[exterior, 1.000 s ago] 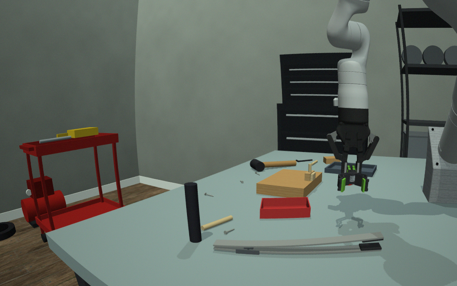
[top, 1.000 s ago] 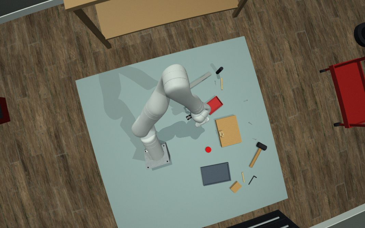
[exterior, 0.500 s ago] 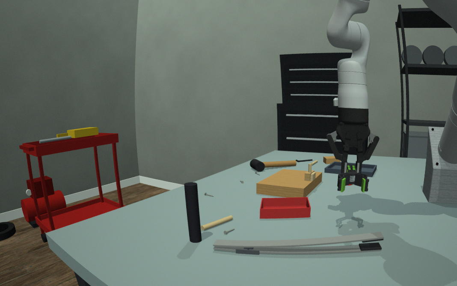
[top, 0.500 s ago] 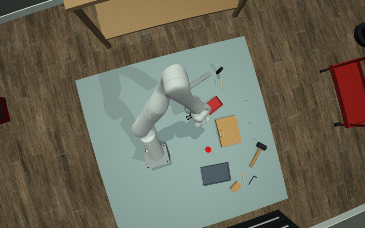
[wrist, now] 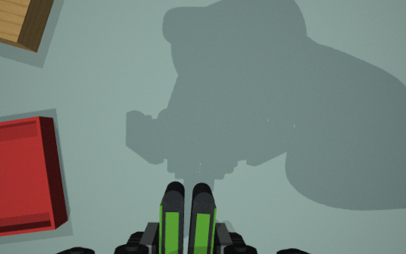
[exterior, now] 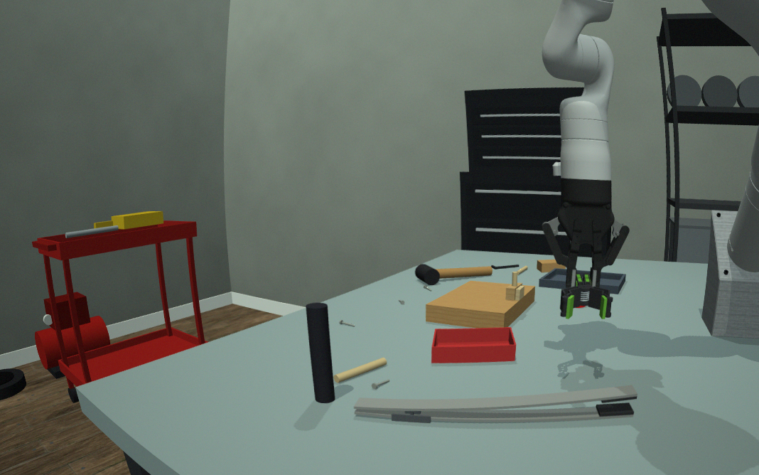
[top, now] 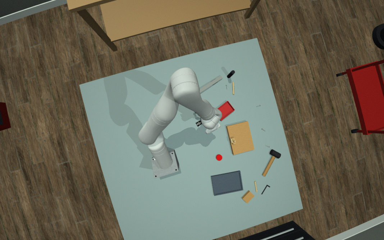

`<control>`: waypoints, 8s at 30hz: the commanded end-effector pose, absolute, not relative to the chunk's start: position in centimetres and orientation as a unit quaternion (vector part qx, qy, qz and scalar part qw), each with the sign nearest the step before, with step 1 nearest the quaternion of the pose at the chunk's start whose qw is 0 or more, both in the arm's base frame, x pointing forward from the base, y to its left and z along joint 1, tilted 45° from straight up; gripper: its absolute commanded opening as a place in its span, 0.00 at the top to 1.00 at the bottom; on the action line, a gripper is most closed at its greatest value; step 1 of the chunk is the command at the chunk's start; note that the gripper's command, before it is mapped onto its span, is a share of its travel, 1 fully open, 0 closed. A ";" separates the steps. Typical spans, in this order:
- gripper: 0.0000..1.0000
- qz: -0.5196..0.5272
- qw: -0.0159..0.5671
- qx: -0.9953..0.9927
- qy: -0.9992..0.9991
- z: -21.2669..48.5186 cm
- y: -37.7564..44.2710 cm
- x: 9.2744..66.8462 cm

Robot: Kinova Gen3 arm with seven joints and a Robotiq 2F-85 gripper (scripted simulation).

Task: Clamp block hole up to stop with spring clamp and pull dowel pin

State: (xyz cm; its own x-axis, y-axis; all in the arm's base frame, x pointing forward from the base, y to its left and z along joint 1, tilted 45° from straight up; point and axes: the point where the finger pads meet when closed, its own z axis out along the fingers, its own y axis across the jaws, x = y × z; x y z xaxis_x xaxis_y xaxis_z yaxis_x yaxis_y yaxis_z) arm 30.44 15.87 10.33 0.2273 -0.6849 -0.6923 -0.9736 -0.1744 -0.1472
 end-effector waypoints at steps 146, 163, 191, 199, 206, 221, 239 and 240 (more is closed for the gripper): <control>0.68 -0.147 0.384 -0.800 -0.438 7.9 14.0 41.0; 0.68 -0.197 0.350 -0.748 -0.528 6.7 12.7 43.1; 0.68 -0.243 0.304 -0.685 -0.616 5.0 10.9 45.5; 0.68 -0.251 0.294 -0.671 -0.633 4.6 10.5 46.0; 0.68 -0.254 0.290 -0.665 -0.640 4.5 10.3 46.2; 0.68 -0.259 0.282 -0.654 -0.652 4.2 10.0 46.6; 0.68 -0.261 0.280 -0.652 -0.655 4.1 10.0 46.6; 0.68 -0.261 0.280 -0.652 -0.655 4.1 10.0 46.6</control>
